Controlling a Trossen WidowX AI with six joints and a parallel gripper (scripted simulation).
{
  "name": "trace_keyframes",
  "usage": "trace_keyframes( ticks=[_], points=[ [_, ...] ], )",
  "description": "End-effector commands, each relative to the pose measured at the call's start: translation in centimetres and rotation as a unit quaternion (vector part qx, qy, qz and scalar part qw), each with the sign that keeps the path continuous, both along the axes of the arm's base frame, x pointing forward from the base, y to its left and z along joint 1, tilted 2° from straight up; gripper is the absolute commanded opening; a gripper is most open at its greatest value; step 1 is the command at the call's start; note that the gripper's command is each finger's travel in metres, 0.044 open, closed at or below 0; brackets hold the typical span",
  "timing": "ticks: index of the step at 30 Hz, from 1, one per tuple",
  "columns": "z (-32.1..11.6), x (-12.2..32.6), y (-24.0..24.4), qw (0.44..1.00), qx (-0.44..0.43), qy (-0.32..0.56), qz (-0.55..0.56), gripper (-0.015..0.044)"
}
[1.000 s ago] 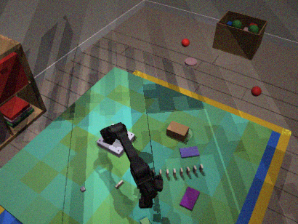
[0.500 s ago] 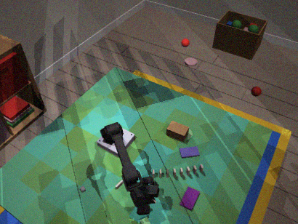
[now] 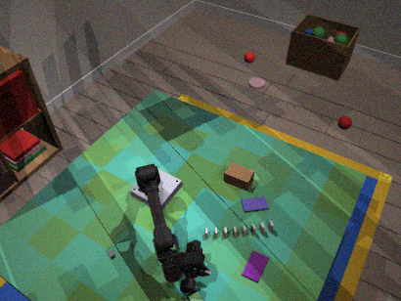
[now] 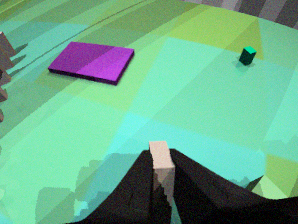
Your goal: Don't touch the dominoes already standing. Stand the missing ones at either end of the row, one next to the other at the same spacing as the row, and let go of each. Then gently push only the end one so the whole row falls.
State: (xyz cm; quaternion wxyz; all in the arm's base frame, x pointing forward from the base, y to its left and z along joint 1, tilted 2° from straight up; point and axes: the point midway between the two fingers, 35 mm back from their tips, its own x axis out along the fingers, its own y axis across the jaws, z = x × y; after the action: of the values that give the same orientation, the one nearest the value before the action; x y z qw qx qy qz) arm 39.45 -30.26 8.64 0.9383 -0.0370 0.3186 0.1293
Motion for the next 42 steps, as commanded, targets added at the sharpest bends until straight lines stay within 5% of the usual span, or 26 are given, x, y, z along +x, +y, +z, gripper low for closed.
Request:
trace_keyframes(
  ticks=[1, 26, 42],
  points=[
    [0.4, -0.5, -0.1, 0.999, 0.012, -0.046, 0.004, 0.0028],
    [1.7, -6.4, 2.1, 0.958, 0.057, -0.269, 0.078, 0.0028],
    [1.7, -6.6, 2.2, 0.957, 0.058, -0.274, 0.081, 0.0028]
  ],
)
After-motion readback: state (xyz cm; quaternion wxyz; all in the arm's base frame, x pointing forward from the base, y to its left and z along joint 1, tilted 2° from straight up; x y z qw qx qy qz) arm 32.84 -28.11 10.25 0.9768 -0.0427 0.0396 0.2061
